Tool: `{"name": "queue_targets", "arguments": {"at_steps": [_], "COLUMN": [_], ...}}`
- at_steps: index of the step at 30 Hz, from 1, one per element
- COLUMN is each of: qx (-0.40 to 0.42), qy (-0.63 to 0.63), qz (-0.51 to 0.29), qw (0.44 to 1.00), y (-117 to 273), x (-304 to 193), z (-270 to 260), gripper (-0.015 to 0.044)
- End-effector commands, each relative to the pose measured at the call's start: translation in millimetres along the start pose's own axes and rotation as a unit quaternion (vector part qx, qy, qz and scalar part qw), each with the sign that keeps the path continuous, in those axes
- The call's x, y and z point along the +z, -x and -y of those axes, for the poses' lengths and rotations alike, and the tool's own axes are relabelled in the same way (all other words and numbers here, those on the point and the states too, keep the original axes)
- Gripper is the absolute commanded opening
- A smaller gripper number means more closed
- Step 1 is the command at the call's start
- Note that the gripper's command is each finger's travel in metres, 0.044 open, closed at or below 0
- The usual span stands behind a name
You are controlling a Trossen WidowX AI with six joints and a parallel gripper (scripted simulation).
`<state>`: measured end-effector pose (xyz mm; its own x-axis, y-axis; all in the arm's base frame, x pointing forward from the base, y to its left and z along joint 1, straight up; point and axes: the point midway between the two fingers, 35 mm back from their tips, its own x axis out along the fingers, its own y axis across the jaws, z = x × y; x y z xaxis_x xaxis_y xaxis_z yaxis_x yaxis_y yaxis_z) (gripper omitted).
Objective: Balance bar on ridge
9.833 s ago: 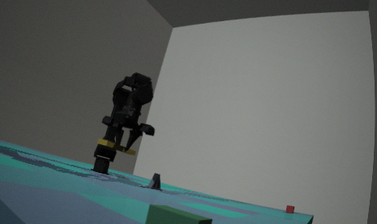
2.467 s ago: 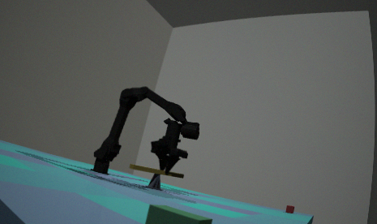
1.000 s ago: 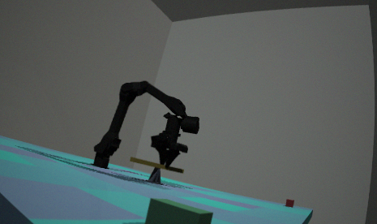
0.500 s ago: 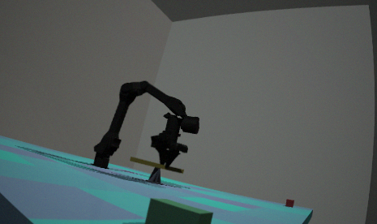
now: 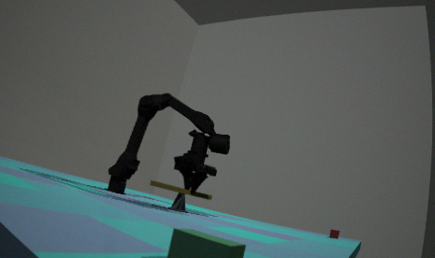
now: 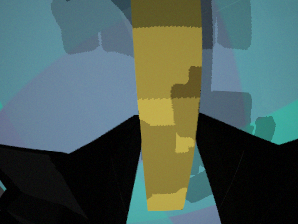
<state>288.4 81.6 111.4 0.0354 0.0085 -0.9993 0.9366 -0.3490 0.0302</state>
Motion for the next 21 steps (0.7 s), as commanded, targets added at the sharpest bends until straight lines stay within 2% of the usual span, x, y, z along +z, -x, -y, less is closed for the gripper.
{"name": "queue_targets", "arguments": {"at_steps": [1,3,9,10,21], "qx": [0.0,0.0,0.0,0.0,0.0], "qy": [0.0,0.0,0.0,0.0,0.0], "qz": [0.0,0.0,0.0,0.0,0.0], "qw": [1.0,1.0,1.0,1.0,1.0], "y": [-0.2,-0.2,-0.2,-0.2,-0.2], "x": [0.0,0.0,0.0,0.0,0.0], "z": [0.0,0.0,0.0,0.0,0.0], "gripper": [0.0,0.0,0.0157,0.0167,0.0167]}}
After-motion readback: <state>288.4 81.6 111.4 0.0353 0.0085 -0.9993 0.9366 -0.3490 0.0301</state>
